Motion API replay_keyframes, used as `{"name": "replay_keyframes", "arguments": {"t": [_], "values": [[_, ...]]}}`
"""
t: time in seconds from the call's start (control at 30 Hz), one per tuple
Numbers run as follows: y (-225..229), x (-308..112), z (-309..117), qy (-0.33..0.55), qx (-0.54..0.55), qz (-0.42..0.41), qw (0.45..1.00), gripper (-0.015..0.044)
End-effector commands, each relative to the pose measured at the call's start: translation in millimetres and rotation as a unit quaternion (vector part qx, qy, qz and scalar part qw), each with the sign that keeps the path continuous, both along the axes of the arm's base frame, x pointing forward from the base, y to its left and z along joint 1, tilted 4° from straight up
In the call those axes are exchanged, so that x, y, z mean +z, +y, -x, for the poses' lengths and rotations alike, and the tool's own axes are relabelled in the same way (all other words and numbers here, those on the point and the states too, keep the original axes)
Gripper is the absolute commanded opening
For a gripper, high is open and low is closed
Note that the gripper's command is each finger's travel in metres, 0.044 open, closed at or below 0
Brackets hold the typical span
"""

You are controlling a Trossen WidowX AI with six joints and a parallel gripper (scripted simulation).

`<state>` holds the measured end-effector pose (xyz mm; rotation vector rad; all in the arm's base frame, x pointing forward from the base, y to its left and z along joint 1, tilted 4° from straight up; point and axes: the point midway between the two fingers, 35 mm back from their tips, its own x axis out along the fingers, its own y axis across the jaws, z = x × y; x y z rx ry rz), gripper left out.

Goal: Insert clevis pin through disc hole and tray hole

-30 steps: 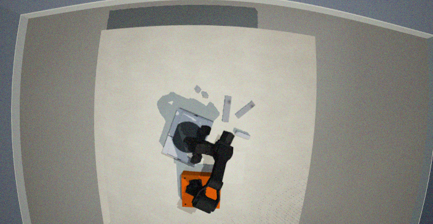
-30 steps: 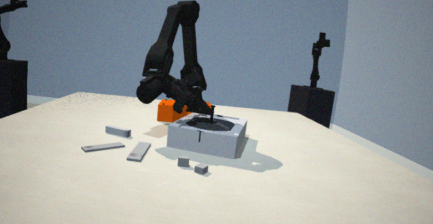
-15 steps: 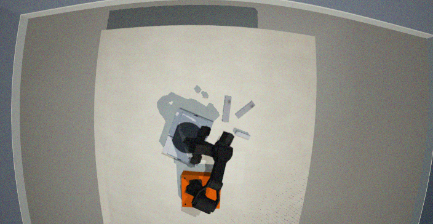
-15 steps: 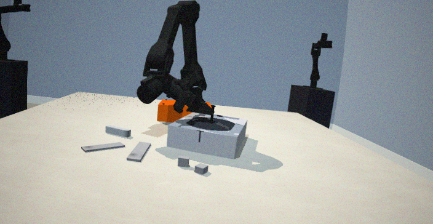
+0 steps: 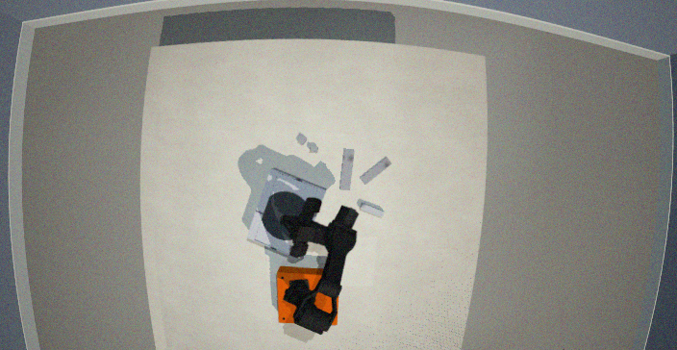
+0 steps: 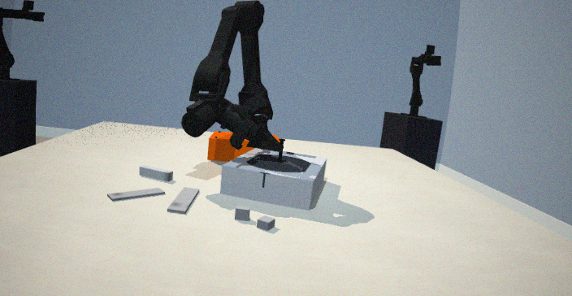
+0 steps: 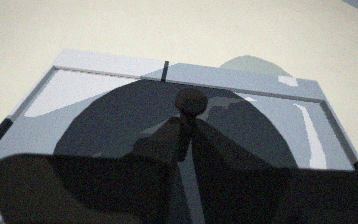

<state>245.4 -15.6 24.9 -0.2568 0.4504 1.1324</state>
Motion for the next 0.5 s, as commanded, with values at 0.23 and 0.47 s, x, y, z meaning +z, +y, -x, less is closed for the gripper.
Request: {"name": "replay_keyframes", "arguments": {"t": [0.23, 0.47], "values": [[2.2, -0.3, 4.3, 0.0, 0.001, 0.001, 1.0, 0.0], [3.1, -0.3, 6.0, 0.0, 0.001, 0.001, 1.0, 0.0]]}}
